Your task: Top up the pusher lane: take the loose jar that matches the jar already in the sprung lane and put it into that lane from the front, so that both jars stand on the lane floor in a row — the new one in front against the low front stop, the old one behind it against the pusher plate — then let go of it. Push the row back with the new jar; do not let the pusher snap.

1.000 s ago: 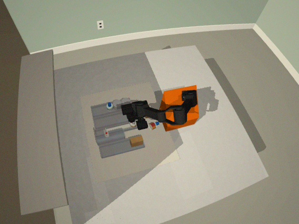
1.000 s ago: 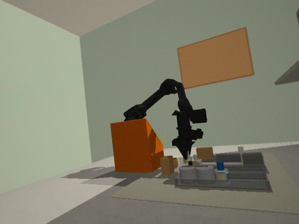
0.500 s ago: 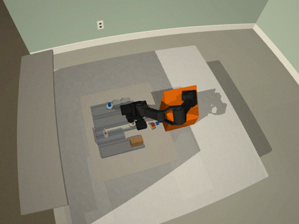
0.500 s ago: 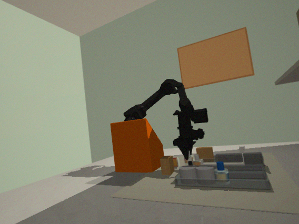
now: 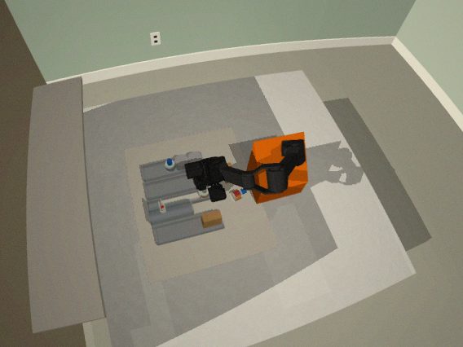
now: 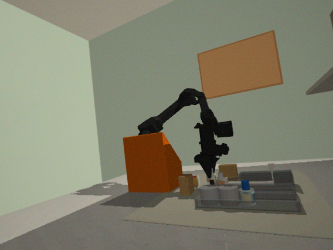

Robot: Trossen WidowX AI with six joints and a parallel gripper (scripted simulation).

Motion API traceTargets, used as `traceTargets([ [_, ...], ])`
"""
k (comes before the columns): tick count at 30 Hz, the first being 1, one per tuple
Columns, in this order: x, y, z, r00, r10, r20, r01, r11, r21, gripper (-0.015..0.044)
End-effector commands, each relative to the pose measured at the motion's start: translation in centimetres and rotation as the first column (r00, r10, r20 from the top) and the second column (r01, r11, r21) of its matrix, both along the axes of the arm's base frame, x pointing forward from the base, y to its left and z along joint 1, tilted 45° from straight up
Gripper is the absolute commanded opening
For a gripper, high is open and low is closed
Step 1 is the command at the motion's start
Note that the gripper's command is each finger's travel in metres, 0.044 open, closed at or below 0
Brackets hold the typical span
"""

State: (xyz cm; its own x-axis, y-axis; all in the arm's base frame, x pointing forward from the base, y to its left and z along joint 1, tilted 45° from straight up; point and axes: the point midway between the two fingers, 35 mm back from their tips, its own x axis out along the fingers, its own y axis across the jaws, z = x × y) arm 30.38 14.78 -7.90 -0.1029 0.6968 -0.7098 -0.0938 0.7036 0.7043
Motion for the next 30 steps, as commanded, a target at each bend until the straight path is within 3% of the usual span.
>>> traceTargets([
  [1, 1.33, 0.15, 0.43, 0.999, -0.002, 0.034, 0.002, 1.0, 0.006, 0.0],
  [30, 2.3, 0.12, 0.75, 0.999, -0.002, 0.035, 0.002, 1.0, 0.006, 0.0],
])
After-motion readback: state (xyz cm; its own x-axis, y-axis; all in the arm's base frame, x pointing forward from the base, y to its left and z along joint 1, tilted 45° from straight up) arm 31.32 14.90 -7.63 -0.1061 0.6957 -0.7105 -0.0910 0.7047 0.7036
